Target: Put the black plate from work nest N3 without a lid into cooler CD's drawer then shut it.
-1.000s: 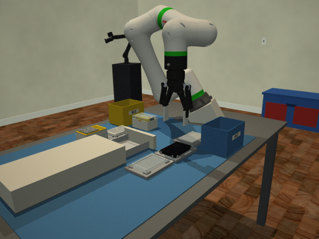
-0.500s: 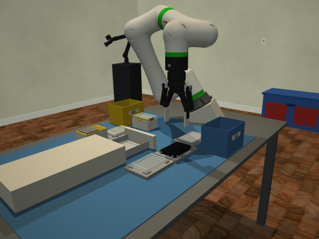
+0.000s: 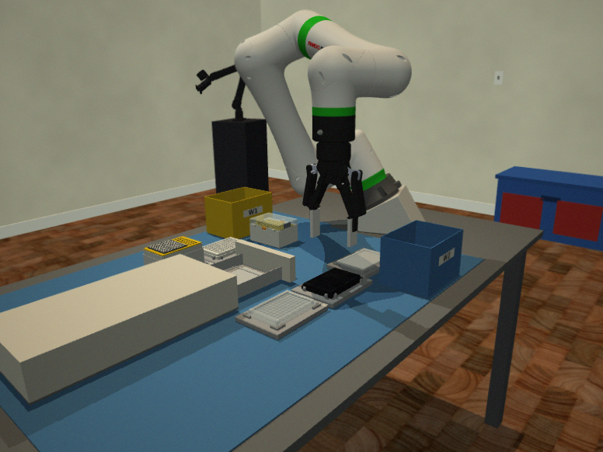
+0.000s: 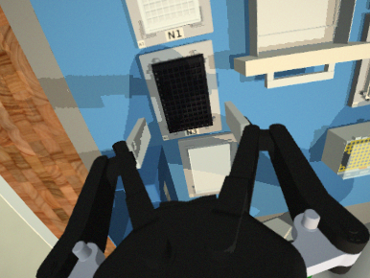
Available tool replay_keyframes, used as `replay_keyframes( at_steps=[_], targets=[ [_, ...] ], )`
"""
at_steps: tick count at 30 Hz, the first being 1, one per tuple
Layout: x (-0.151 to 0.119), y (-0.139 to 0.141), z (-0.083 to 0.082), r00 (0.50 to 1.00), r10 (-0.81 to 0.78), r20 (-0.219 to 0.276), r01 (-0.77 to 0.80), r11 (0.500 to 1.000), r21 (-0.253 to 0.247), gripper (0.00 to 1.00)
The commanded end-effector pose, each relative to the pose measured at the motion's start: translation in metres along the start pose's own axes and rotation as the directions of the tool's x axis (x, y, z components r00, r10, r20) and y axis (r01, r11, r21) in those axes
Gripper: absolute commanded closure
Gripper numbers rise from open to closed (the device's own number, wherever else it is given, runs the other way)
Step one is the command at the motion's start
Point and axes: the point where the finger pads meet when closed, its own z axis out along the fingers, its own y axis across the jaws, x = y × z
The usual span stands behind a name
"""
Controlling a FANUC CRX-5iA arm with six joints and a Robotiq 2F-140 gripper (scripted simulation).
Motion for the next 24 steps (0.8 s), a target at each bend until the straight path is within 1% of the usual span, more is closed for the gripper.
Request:
replay_keyframes(
  at_steps=[1, 24],
  targets=[
    [0.000, 0.000, 0.005, 1.000, 0.000, 0.000, 0.000, 1.000, 0.000, 0.34],
    [0.000, 0.000, 0.033, 1.000, 0.000, 0.000, 0.000, 1.000, 0.000, 0.34]
  ],
)
